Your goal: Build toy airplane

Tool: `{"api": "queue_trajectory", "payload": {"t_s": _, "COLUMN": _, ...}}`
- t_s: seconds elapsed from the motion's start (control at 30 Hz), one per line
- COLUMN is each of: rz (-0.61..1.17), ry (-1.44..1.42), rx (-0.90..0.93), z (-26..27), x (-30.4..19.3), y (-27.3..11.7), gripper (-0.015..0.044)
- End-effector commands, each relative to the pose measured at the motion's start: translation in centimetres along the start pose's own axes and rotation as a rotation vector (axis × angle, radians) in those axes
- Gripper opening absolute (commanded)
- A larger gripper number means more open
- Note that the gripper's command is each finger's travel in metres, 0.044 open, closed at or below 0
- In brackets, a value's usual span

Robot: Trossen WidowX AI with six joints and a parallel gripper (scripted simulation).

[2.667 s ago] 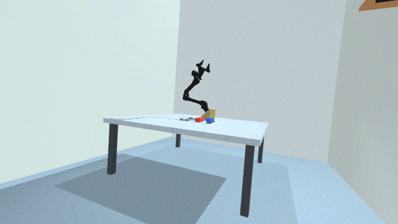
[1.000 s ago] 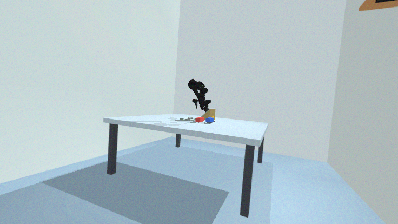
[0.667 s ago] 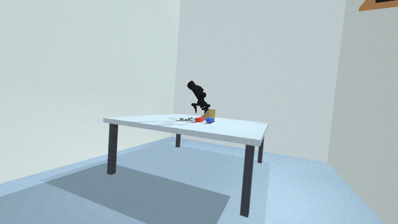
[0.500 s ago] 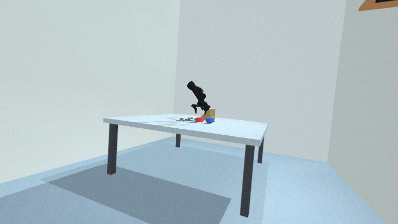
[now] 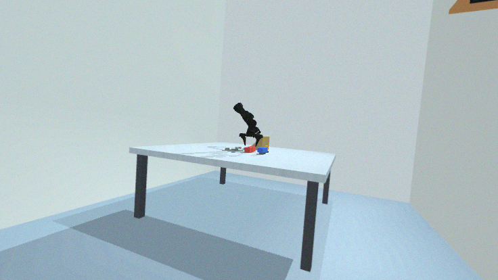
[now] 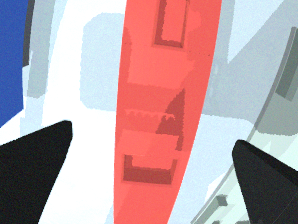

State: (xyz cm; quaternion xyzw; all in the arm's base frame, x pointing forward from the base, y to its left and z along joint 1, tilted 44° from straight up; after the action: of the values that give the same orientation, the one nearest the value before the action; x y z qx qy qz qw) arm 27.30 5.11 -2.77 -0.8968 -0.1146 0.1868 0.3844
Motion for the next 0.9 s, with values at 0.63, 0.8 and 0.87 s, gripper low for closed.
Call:
{"api": "queue_trajectory", "payload": {"t_s": 0.63, "rz": 0.011, "ry": -0.012, "rx": -0.008, "z": 0.1, "x": -0.4, "y": 4.0, "gripper": 0.0440}}
{"api": "queue_trajectory", "payload": {"t_s": 0.8, "rz": 0.011, "ry": -0.012, "rx": -0.008, "z": 0.1, "x": -0.4, "y": 4.1, "gripper": 0.0361}}
{"api": "queue_trajectory", "payload": {"t_s": 0.87, "rz": 0.011, "ry": -0.012, "rx": -0.008, "z": 0.1, "x": -0.4, "y": 4.1, "gripper": 0.0309}}
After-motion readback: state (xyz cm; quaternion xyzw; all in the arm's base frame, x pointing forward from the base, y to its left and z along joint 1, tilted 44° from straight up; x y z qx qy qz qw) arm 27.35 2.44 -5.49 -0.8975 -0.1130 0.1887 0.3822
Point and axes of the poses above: the point midway between the two fingers, 35 mm back from their tips, its own y axis out along the fingers, its own z axis across the jaws, x = y × z, the point moved 1 cm from there along -y, back along the fingers, and after that the axes turned 11 degrees about -y, right-handed, at the moved point
